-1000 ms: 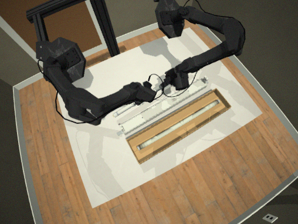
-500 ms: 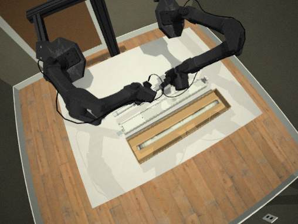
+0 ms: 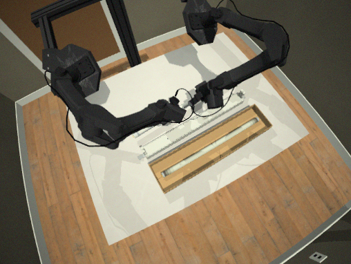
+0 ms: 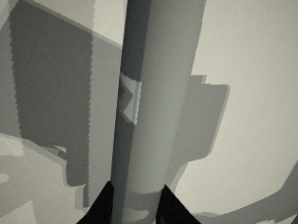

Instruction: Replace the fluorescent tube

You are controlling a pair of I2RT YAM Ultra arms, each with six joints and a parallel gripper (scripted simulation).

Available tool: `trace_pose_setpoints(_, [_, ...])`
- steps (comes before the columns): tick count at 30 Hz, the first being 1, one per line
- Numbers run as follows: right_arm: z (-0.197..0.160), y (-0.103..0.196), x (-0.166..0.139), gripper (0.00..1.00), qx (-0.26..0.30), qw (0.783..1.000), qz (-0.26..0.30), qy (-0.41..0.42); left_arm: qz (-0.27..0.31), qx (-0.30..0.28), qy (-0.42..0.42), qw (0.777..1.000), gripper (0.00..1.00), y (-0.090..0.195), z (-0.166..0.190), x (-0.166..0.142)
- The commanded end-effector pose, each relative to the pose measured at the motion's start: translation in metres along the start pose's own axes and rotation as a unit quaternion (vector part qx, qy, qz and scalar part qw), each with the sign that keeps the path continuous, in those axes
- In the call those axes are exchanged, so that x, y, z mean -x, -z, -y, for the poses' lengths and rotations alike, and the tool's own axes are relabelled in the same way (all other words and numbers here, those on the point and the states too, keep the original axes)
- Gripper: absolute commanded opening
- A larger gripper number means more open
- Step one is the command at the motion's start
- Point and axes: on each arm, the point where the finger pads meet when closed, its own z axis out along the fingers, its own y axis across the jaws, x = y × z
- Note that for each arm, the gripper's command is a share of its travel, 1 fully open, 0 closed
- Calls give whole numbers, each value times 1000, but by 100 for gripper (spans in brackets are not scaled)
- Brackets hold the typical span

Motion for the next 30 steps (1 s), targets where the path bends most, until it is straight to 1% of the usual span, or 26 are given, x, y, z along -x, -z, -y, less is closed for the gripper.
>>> trace_pose_setpoints(1, [-5,3,16,11,11,1000,19,7,21,-6,-6,1000,11,4,0,14])
trace_pose_setpoints(2, [-5,3,16,11,11,1000,19,7,21,-6,-6,1000,11,4,0,14])
trace_pose_setpoints(3, [0,4,12,11,10,1000,19,0,24,0,-2,1000,11,10,-4,13])
trace_pose_setpoints(4, [-11,-2,15,11,17,1000,15,10,29,9,2,1000,11,14,-12,16])
trace_pose_setpoints(6, [-8,-2,14,11,17,1000,15,7,27,5,-1,1000,11,13,-7,15])
trace_pose_setpoints(7, [2,5,12,11,7,1000,21,-4,23,-2,-6,1000,11,10,0,13])
trace_pose_setpoints(9, [6,8,12,11,7,1000,22,-4,25,-1,-4,1000,11,9,-5,17])
trace_pose_setpoints(12, [-1,3,10,11,17,1000,17,0,19,-15,-13,1000,11,3,6,16])
trace_pose_setpoints(15, [-13,0,15,11,27,999,14,14,23,-11,-7,1000,11,10,-1,16])
trace_pose_setpoints(16, [-12,-2,11,11,31,999,12,10,21,-16,-10,1000,11,7,1,16])
trace_pose_setpoints(17, [-4,1,12,11,20,1000,17,1,22,-11,-8,1000,11,6,0,17])
trace_pose_setpoints(19, [-4,1,12,11,20,1000,17,1,22,-11,-8,1000,11,6,0,17])
trace_pose_setpoints(20, [-4,3,9,11,30,999,16,3,19,-23,-11,999,11,6,4,15])
trace_pose_setpoints(21, [-15,-3,11,11,41,999,11,13,17,-30,-15,999,11,3,8,16])
trace_pose_setpoints(24, [-11,1,11,11,44,999,13,11,21,-32,-11,999,11,8,3,15])
trace_pose_setpoints(26, [-10,3,14,11,43,999,16,13,18,-39,-18,999,11,3,7,16])
trace_pose_setpoints(28, [-11,-4,8,11,55,998,12,7,20,-41,-11,999,11,5,3,14])
trace_pose_setpoints(29, [-11,-2,10,11,56,998,13,9,21,-42,-9,999,11,6,1,13])
trace_pose_setpoints(30, [-11,1,13,11,55,998,15,11,18,-50,-12,999,11,3,6,13])
